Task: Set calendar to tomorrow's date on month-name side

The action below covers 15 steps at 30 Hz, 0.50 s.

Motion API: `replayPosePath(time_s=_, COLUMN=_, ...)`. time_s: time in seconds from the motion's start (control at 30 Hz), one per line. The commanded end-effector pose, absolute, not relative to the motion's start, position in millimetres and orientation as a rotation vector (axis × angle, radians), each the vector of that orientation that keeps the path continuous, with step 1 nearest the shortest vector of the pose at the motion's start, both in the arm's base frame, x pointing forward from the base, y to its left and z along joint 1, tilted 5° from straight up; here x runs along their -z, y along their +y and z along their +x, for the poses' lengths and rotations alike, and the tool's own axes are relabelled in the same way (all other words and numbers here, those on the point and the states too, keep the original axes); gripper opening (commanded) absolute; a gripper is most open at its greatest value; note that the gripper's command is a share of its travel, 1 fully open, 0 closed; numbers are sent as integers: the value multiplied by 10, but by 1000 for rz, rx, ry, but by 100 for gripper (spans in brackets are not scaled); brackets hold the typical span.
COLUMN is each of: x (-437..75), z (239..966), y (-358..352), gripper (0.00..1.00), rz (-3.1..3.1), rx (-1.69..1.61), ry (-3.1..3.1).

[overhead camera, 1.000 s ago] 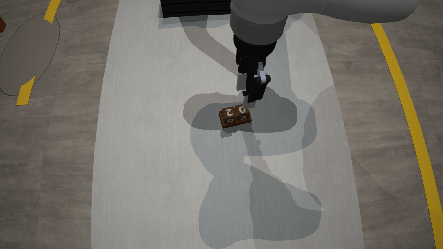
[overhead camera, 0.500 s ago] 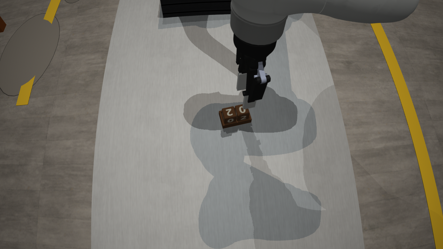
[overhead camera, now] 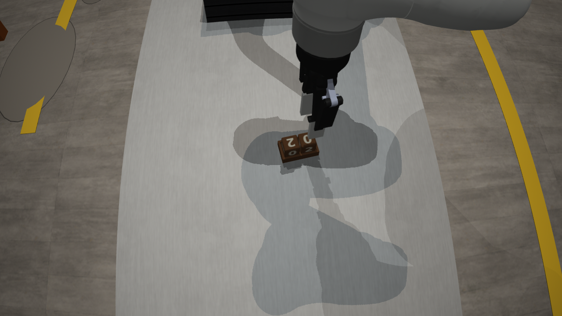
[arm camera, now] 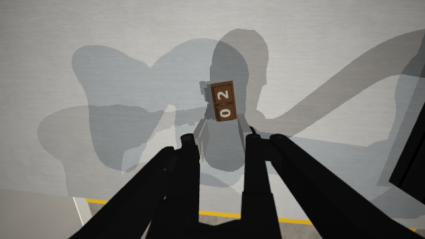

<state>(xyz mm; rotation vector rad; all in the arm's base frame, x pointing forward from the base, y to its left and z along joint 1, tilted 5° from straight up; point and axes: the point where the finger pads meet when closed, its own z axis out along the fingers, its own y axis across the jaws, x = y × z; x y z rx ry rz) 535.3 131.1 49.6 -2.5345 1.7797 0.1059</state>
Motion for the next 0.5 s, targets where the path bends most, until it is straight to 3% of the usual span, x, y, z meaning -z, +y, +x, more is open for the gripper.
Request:
replayPosePath(time_s=0.0, x=-429, z=5323, y=1296, gripper=28, rz=-2535, rx=-111, ry=1779)
replayPosePath(time_s=0.47, x=-281, z=5318, y=1305, gripper=28, rz=-2535, rx=-112, ry=1779)
